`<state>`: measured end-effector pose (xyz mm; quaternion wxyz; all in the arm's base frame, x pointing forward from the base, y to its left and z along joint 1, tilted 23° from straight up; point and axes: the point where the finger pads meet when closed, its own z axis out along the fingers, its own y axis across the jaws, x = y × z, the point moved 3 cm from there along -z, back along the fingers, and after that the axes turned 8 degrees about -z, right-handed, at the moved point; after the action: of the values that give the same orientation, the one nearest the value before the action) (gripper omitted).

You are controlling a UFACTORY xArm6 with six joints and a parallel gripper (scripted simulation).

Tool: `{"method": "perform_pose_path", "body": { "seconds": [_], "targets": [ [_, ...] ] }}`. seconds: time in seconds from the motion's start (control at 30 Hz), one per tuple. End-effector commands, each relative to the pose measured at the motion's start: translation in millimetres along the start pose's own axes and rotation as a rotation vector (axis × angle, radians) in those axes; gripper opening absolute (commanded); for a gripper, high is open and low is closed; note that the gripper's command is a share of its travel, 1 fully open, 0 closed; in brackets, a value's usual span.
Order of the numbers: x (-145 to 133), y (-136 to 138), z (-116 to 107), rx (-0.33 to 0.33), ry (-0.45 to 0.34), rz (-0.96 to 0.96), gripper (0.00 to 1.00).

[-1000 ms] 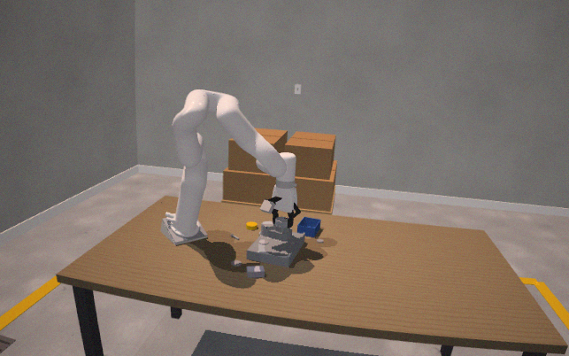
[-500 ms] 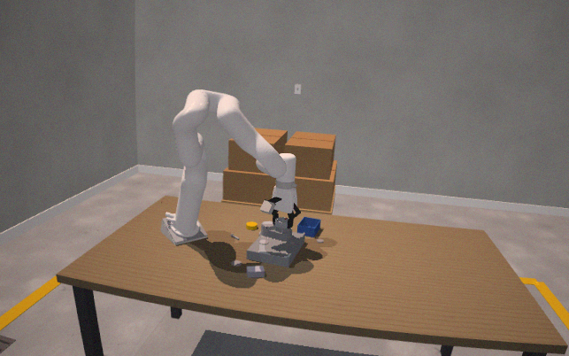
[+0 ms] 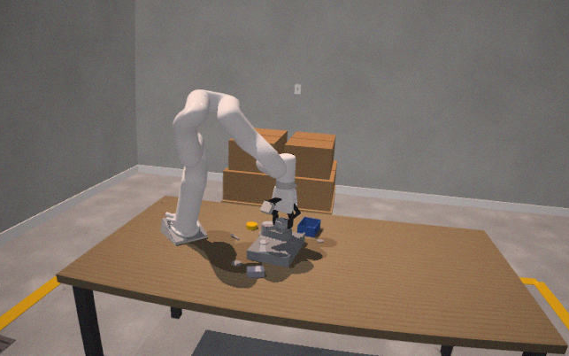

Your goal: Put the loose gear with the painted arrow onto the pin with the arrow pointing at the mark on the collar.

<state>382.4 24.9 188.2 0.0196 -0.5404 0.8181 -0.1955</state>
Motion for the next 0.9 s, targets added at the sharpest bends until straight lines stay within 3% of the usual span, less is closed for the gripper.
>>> {"method": "perform_pose_path", "body": {
  "seconds": [0.0, 0.5, 0.53, 0.87],
  "targets": [
    [-0.5, -1.2, -1.1, 0.003, -0.002, 0.001, 0.00],
    [-0.5, -1.2, -1.1, 0.003, -0.002, 0.001, 0.00],
    [-0.5, -1.2, -1.1, 0.003, -0.002, 0.001, 1.00],
    [-0.5, -1.2, -1.1, 0.003, -0.002, 0.001, 1.00]
  ]
}}
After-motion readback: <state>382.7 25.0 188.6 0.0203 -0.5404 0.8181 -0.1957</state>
